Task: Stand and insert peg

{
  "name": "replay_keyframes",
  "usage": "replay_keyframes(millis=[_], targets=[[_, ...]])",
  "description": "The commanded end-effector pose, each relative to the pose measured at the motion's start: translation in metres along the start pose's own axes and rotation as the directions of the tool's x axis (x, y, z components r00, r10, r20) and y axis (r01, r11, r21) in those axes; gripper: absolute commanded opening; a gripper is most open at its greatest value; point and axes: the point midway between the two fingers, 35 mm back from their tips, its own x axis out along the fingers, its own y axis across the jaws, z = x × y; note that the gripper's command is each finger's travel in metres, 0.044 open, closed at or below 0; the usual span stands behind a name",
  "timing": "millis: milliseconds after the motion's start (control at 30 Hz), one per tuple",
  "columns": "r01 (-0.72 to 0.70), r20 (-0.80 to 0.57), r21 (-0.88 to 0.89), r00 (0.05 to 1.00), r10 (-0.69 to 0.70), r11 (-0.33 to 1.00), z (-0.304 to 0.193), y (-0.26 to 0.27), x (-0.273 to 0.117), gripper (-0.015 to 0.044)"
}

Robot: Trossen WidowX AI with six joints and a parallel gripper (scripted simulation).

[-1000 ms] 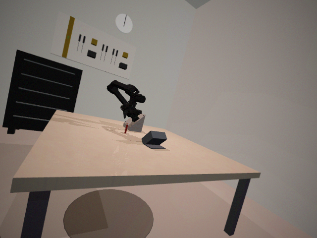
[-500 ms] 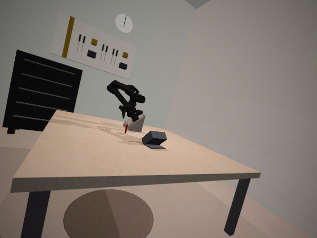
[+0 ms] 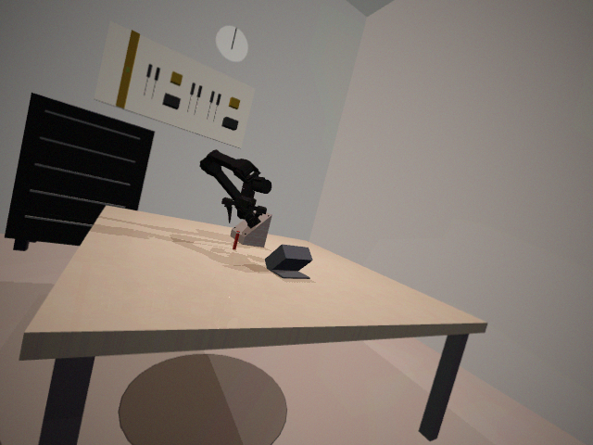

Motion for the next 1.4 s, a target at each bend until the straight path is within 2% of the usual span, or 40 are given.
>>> replay_keyframes(millis=[0,500,1000,1100,1367], targets=[[0.002,0.004,-0.101,1.000,-0.002,0.995,0.0006,-0.0004,0.0007,0.0440],[0.004,0.005,-0.446,1.000,-0.002,0.895,0.0007,-0.0006,0.0029,0.0440],[0.006,0.005,-0.734,1.000,-0.003,0.679,0.0007,-0.0007,0.0051,0.0440],[0.006,0.006,-0.771,1.000,-0.003,0.637,0.0007,-0.0008,0.0055,0.0440],[0.005,0.005,-0.773,1.000,-0.002,0.634,0.0009,-0.0004,0.0081,0.0440]])
